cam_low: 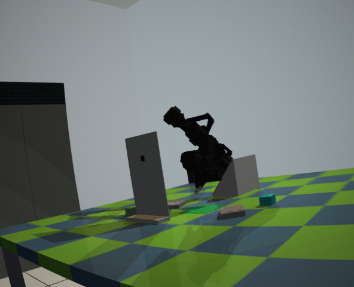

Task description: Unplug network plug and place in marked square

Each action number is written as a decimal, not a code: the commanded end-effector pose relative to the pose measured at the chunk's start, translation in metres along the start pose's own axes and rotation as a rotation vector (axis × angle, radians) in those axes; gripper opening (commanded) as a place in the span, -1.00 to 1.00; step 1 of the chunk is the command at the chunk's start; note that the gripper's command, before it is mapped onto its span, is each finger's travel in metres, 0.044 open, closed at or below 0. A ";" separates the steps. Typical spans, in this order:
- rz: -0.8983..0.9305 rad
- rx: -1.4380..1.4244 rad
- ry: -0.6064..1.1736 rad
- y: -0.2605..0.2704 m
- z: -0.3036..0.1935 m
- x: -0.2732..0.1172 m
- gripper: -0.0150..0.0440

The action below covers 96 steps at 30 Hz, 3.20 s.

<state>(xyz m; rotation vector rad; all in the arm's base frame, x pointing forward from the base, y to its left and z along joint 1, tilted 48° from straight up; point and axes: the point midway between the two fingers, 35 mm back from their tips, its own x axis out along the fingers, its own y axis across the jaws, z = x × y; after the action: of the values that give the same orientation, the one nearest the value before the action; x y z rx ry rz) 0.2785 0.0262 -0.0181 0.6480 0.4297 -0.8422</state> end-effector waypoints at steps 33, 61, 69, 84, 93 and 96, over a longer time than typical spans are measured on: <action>-0.005 -0.011 0.000 -0.025 0.000 0.033 -0.49; -0.004 -0.013 -0.004 -0.036 0.003 0.046 -0.49; -0.003 -0.005 -0.006 -0.035 0.004 0.045 -0.49; -0.003 -0.006 -0.005 -0.034 0.003 0.041 0.04; -0.005 -0.007 -0.003 -0.034 0.002 0.032 0.04; -0.005 -0.007 -0.002 -0.033 0.002 0.029 0.04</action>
<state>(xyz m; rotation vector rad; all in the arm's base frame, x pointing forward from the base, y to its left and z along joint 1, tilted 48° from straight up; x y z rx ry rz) 0.2716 -0.0107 -0.0493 0.6329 0.4379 -0.8468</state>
